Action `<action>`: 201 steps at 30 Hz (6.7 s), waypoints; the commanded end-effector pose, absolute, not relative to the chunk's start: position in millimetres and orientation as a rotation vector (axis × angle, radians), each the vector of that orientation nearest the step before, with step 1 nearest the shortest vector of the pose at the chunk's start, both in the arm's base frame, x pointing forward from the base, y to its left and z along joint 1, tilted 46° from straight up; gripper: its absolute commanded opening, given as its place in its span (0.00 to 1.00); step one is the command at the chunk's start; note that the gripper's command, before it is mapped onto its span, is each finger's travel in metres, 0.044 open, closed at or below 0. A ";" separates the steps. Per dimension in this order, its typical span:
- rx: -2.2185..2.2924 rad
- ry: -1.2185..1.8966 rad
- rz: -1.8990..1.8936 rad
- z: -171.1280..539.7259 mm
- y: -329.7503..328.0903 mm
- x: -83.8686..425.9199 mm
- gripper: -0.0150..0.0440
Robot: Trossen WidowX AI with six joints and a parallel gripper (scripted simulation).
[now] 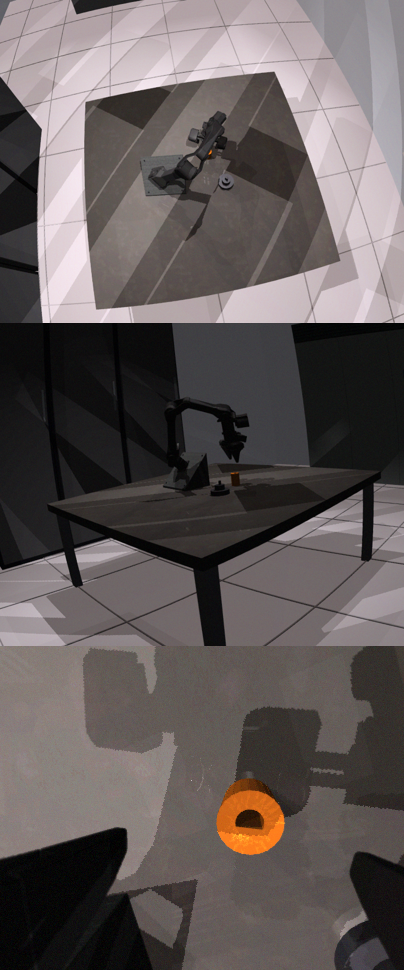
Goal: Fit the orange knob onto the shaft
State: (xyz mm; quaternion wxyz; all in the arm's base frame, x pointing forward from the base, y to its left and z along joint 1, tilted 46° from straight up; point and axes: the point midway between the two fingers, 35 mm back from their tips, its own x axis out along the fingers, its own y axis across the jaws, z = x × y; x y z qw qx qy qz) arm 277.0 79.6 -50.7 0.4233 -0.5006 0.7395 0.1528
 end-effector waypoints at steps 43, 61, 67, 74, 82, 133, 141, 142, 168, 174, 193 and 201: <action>-0.622 1.608 -0.622 -77.5 47.5 275.2 1.00; -0.622 1.608 -0.622 -97.1 28.6 273.9 1.00; -0.626 1.609 -0.620 -103.7 21.8 272.8 1.00; -0.628 1.609 -0.620 -111.2 13.8 271.1 1.00; -0.626 1.608 -0.623 -119.7 4.5 268.8 1.00; -0.618 1.611 -0.613 -18.2 86.4 288.5 0.25; -0.610 1.611 -0.605 -9.8 68.1 300.3 0.25; -0.609 1.611 -0.604 -8.8 65.8 301.7 0.25; -0.608 1.605 -0.603 22.7 -1.4 328.9 0.25; -0.606 1.602 -0.614 30.2 -18.3 331.8 0.25; -0.629 1.606 -0.630 53.8 -66.2 337.0 0.25; -0.630 1.606 -0.631 41.5 -78.6 335.1 0.25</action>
